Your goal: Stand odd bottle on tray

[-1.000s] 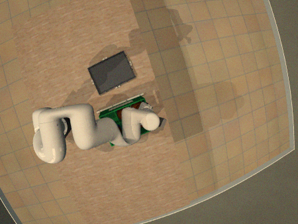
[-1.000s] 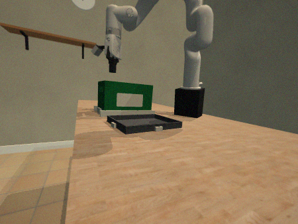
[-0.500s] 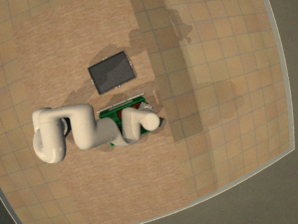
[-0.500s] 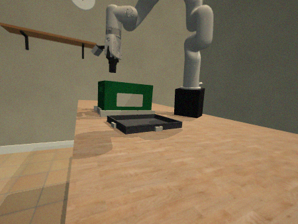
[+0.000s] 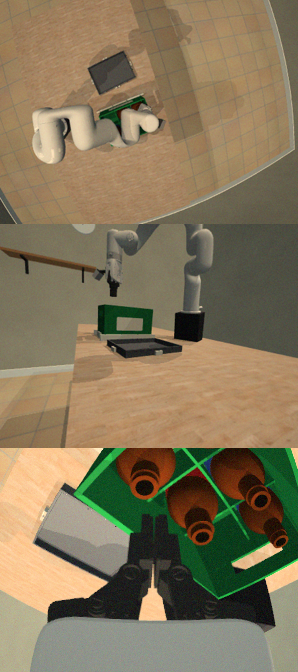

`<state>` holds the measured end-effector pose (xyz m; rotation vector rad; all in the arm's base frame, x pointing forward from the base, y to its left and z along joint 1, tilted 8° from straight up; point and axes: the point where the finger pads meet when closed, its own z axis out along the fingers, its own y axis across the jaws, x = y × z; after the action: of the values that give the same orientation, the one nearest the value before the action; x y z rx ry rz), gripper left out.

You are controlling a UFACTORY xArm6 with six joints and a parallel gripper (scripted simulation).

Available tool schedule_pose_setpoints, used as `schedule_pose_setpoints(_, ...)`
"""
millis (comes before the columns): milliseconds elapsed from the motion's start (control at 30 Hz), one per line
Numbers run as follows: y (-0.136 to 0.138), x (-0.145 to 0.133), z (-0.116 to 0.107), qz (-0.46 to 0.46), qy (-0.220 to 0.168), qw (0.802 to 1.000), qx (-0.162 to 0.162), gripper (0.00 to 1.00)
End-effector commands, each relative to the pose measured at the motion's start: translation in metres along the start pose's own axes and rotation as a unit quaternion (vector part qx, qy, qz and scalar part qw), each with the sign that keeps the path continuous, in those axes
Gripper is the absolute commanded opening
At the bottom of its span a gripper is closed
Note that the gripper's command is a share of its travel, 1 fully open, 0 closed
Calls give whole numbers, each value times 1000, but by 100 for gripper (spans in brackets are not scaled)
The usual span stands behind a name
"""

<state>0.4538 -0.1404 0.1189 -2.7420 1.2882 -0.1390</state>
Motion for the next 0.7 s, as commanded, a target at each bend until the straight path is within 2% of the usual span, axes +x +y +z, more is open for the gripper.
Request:
schedule_pose_setpoints(0,41,-3,-4,1,1,1000,1,0)
schedule_pose_setpoints(133,66,-9,-5,0,1,1000,1,0)
schedule_pose_setpoints(200,66,-9,-5,0,1,1000,1,0)
schedule_pose_setpoints(233,84,-13,-5,0,1,1000,1,0)
schedule_pose_setpoints(667,156,-43,-3,1,1,1000,1,0)
